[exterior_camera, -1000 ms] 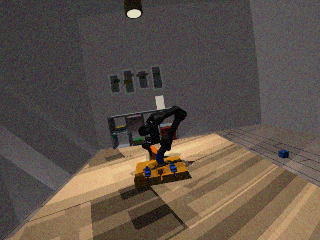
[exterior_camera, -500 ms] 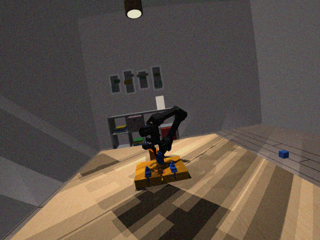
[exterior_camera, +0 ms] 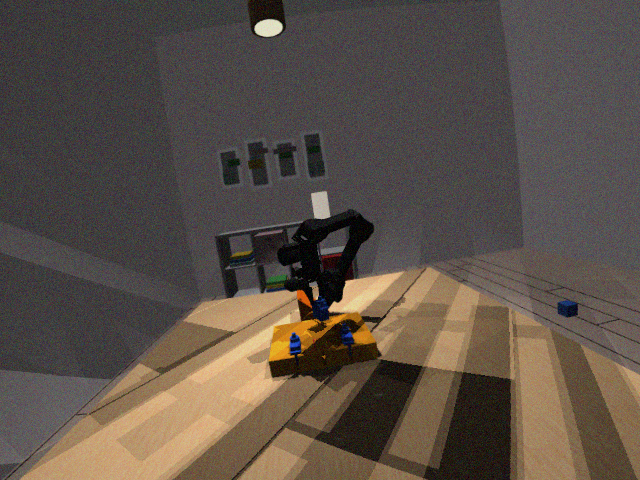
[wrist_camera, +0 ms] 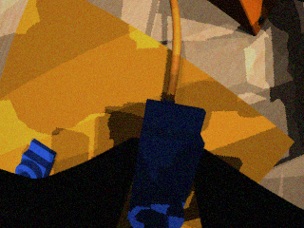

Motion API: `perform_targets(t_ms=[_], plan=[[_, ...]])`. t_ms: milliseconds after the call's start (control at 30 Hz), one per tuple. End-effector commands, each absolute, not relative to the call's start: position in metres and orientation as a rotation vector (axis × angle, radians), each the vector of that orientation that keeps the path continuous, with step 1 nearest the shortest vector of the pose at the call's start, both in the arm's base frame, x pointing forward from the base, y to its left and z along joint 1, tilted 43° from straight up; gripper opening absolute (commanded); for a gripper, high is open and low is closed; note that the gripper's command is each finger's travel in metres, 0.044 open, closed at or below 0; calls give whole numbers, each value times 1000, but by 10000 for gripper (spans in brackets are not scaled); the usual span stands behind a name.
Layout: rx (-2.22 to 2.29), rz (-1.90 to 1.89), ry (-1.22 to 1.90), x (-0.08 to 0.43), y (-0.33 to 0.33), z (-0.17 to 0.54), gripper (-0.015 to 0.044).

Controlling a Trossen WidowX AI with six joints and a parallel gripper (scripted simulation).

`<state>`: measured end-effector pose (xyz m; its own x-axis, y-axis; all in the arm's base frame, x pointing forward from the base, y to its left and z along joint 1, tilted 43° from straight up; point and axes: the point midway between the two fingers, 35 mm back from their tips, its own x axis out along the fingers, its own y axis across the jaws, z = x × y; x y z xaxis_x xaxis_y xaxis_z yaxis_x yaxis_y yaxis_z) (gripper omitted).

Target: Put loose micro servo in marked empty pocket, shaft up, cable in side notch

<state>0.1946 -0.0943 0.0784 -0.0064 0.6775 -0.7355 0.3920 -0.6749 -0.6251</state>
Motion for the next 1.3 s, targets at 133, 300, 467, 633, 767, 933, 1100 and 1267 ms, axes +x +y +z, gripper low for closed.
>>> perform_targets(t_ms=[133, 300, 467, 633, 767, 933, 1100, 1267], plan=[[-2037, 1743, -1124, 196, -96, 83, 0], [-2039, 1742, -1124, 210, -98, 81, 0], [-2041, 1741, -1124, 233, -101, 79, 0], [-2041, 1741, -1124, 239, -103, 77, 0], [-2061, 1733, -1162, 239, -104, 76, 0], [-2147, 1692, -1334, 239, -104, 76, 0], [-2236, 1631, -1534, 239, -104, 76, 0], [-2317, 1554, -1739, 239, -104, 76, 0]])
